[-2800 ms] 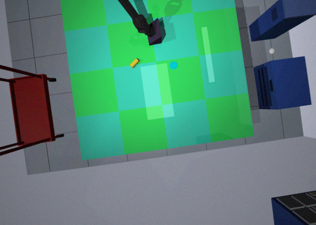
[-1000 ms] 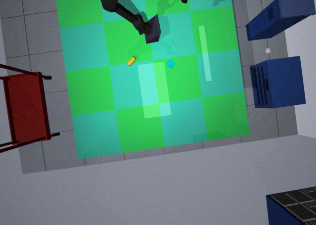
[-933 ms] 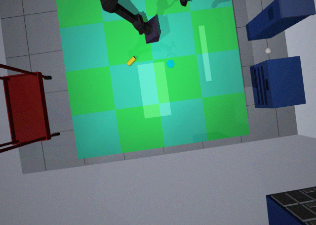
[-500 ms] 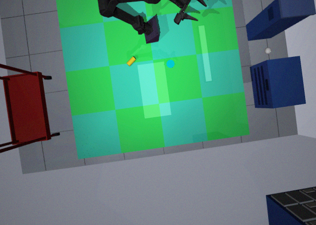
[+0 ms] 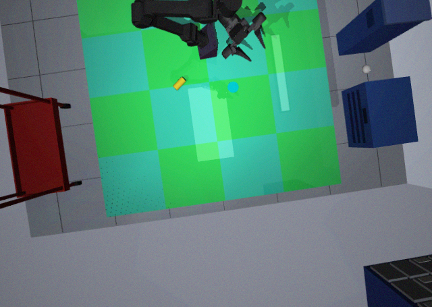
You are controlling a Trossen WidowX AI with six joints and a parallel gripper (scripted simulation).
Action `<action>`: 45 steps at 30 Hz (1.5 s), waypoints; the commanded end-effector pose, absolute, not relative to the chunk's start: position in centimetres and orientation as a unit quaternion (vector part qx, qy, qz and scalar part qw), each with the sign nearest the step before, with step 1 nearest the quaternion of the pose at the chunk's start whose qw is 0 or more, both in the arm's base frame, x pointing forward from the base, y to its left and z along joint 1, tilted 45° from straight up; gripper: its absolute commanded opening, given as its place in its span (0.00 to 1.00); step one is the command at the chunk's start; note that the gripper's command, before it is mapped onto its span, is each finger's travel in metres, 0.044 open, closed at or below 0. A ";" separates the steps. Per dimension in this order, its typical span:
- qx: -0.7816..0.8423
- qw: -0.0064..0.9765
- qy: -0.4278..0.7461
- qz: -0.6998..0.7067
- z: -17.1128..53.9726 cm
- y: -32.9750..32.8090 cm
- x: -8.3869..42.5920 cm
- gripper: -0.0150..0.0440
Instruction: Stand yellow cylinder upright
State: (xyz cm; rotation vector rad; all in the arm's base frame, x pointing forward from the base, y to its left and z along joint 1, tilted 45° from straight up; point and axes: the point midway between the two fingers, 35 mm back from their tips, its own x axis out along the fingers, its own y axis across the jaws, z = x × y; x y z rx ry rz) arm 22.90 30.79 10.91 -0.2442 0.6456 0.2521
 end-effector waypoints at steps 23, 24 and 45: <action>-0.049 0.894 0.400 -0.193 14.2 12.1 28.2 0.78; -0.046 0.891 0.403 -0.205 14.4 11.4 28.1 0.78; 0.012 0.785 0.434 -0.442 18.3 -2.3 23.3 0.78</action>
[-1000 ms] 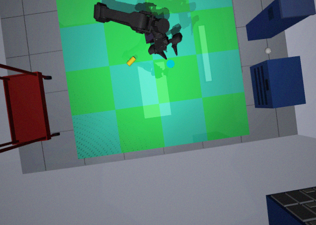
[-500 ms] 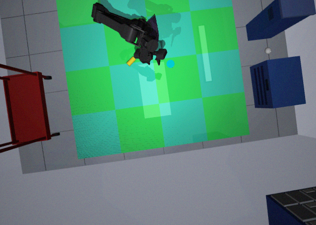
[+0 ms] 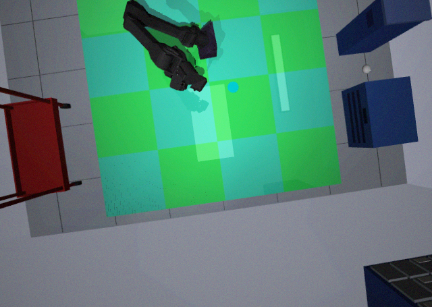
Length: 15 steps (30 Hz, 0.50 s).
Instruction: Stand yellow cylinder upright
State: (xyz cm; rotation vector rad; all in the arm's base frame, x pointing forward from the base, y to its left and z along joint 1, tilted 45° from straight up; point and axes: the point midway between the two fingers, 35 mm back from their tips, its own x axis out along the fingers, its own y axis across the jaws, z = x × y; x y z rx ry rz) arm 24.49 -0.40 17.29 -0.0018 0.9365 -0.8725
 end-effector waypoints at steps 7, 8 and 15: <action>0.030 0.738 0.437 -0.513 19.8 -5.8 20.3 0.78; 0.033 0.731 0.438 -0.523 20.0 -6.3 19.9 0.78; 0.037 0.719 0.438 -0.538 20.3 -7.0 19.2 0.78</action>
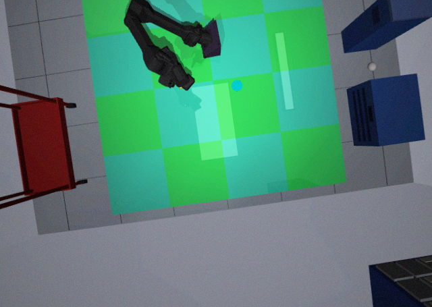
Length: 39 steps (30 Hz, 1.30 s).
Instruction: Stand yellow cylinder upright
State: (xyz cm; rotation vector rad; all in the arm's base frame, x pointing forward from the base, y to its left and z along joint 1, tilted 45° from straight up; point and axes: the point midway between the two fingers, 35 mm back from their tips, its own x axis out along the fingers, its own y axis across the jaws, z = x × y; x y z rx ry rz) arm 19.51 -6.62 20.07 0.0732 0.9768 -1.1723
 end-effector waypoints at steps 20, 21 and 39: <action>0.077 0.693 0.450 -0.558 12.8 -14.8 19.0 0.73; 0.077 0.693 0.450 -0.558 12.8 -14.8 19.0 0.69; 0.080 0.696 0.451 -0.553 14.1 -13.4 19.5 0.43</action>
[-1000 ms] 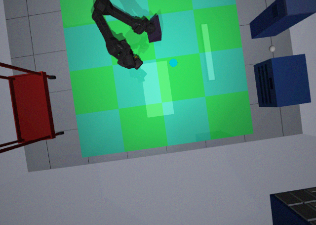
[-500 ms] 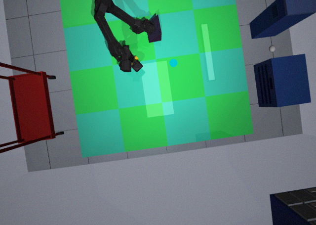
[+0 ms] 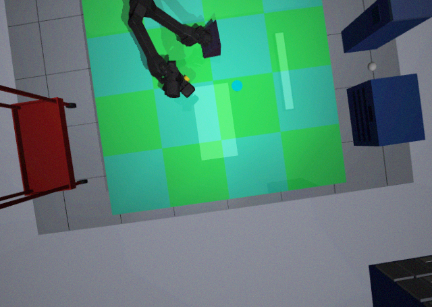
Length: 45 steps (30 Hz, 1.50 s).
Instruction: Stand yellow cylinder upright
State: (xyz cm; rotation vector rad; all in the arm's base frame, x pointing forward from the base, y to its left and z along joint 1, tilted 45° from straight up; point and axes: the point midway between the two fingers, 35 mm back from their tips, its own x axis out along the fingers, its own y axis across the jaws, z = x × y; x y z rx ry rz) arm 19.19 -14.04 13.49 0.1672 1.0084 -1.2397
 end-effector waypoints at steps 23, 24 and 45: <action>0.079 0.704 0.452 -0.542 18.9 -8.5 19.6 0.43; 0.078 0.704 0.452 -0.542 19.1 -8.3 19.6 0.43; 0.011 0.716 0.500 -0.488 19.4 -5.4 21.1 0.43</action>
